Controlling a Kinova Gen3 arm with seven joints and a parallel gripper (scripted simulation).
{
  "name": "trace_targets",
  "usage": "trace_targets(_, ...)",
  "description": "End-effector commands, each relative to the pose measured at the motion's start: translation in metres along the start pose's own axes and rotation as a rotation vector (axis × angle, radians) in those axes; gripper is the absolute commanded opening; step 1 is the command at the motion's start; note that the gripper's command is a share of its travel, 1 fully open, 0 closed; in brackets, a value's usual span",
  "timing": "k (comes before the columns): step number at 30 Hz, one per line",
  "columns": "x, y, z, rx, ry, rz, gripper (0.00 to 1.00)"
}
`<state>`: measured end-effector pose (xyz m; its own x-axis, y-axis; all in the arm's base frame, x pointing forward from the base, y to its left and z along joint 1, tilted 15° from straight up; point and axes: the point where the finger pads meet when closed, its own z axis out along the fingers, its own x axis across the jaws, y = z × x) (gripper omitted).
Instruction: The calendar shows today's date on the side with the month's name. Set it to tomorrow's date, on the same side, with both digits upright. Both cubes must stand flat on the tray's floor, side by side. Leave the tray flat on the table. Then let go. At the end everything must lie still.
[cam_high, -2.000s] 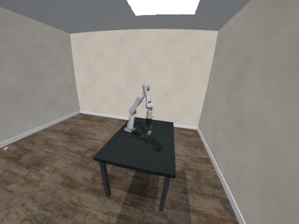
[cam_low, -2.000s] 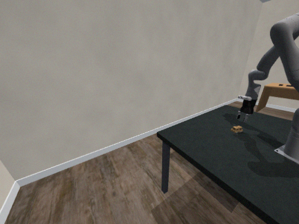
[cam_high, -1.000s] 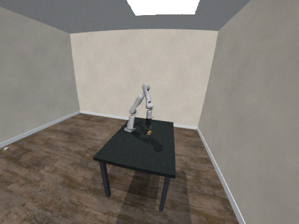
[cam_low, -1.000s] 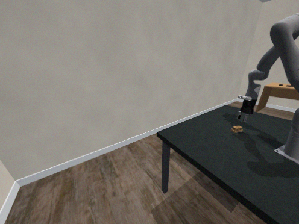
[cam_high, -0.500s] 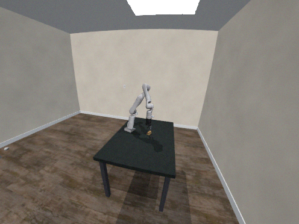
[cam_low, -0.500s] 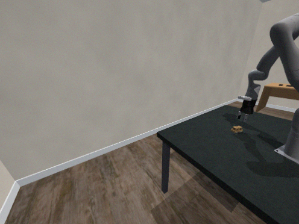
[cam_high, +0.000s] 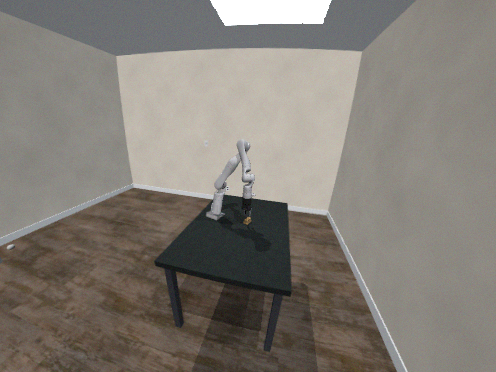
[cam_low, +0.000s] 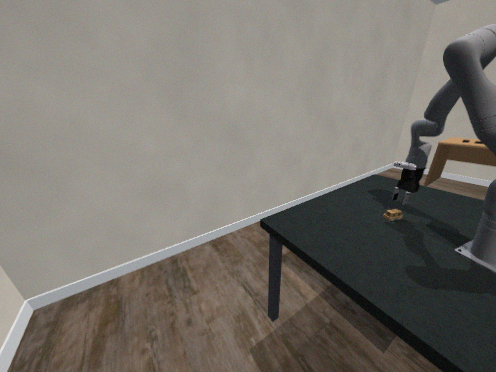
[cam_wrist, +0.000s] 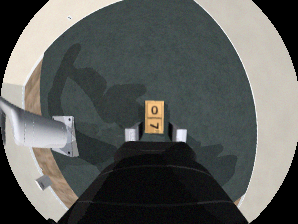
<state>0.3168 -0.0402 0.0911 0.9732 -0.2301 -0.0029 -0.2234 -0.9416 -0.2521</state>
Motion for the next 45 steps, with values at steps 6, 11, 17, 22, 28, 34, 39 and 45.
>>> trace_targets(6, -0.002, 0.002, 0.01, -0.001, -0.007, 0.004, 0.87)
trace_targets(11, -0.002, 0.002, 0.018, -0.001, -0.007, 0.004, 0.87)
trace_targets(17, -0.002, 0.002, 0.028, -0.001, -0.007, 0.004, 0.87)
trace_targets(22, -0.002, 0.002, 0.031, -0.001, -0.007, 0.004, 0.87)
trace_targets(28, -0.002, 0.003, 0.037, -0.001, -0.007, 0.004, 0.87)
trace_targets(34, -0.002, 0.003, 0.04, -0.001, -0.007, 0.004, 0.87)
trace_targets(39, -0.002, 0.003, 0.04, -0.001, -0.007, 0.004, 0.87)
trace_targets(45, -0.002, 0.003, 0.04, -0.001, -0.007, 0.004, 0.87)
